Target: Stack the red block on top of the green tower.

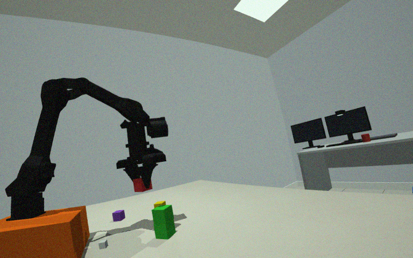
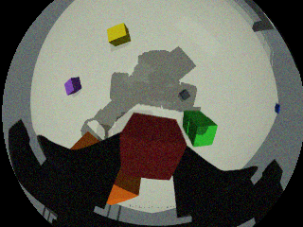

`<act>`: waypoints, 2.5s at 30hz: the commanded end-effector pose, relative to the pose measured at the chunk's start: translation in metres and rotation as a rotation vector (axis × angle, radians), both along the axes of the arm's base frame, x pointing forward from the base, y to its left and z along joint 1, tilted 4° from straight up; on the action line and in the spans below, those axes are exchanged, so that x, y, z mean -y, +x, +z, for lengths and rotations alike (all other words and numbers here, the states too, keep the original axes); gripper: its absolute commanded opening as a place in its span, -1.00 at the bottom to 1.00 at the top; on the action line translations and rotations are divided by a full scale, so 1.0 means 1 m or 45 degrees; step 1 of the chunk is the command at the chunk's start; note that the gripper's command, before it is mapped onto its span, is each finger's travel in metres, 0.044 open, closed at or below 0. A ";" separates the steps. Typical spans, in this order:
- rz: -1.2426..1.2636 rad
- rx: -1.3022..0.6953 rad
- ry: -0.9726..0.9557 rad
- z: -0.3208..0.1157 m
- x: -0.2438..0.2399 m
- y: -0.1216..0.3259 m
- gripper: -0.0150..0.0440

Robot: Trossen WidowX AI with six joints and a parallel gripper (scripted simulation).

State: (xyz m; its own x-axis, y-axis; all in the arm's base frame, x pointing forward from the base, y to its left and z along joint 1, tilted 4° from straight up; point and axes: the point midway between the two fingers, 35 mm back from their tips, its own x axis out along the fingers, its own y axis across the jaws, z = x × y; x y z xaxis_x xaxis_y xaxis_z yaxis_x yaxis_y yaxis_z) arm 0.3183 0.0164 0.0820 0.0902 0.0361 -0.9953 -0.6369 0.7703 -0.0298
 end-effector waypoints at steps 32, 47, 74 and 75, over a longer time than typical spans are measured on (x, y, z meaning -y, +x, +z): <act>0.005 0.005 -0.004 -0.041 0.081 0.047 -0.49; 0.005 0.005 -0.004 -0.041 0.081 0.047 -0.49; 0.001 0.004 -0.007 -0.041 0.081 0.047 0.40; 0.001 0.004 -0.007 -0.041 0.081 0.047 0.49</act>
